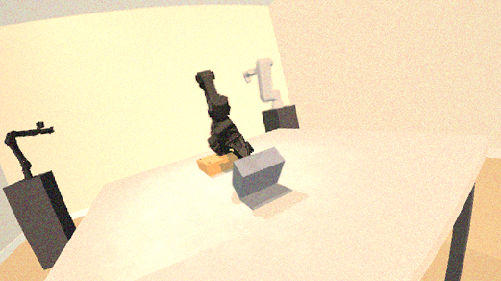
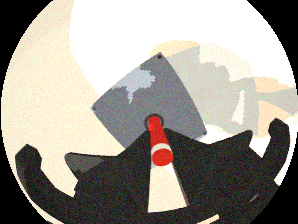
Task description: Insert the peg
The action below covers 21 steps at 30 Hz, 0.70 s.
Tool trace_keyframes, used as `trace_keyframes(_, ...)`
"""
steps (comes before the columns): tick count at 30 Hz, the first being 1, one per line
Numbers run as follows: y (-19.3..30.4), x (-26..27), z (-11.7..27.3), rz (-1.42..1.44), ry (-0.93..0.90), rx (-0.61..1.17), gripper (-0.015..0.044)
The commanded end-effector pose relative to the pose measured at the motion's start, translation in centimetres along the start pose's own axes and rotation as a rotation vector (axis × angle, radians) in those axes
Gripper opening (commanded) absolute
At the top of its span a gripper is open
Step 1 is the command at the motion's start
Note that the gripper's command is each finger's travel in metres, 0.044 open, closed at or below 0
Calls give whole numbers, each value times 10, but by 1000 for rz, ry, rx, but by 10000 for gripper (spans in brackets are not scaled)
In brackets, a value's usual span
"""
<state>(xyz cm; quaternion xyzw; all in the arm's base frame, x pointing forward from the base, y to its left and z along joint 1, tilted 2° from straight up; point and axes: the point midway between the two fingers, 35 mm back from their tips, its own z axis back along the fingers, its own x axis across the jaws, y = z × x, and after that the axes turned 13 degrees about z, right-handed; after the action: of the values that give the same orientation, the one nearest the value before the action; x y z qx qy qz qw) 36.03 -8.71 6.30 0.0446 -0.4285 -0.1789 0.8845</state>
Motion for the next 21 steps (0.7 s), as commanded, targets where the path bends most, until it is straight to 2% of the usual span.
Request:
trace_keyframes(1,-1,1,-4,-4,1,-4,0)
trace_keyframes(21,0,1,-9,0,0,0,0)
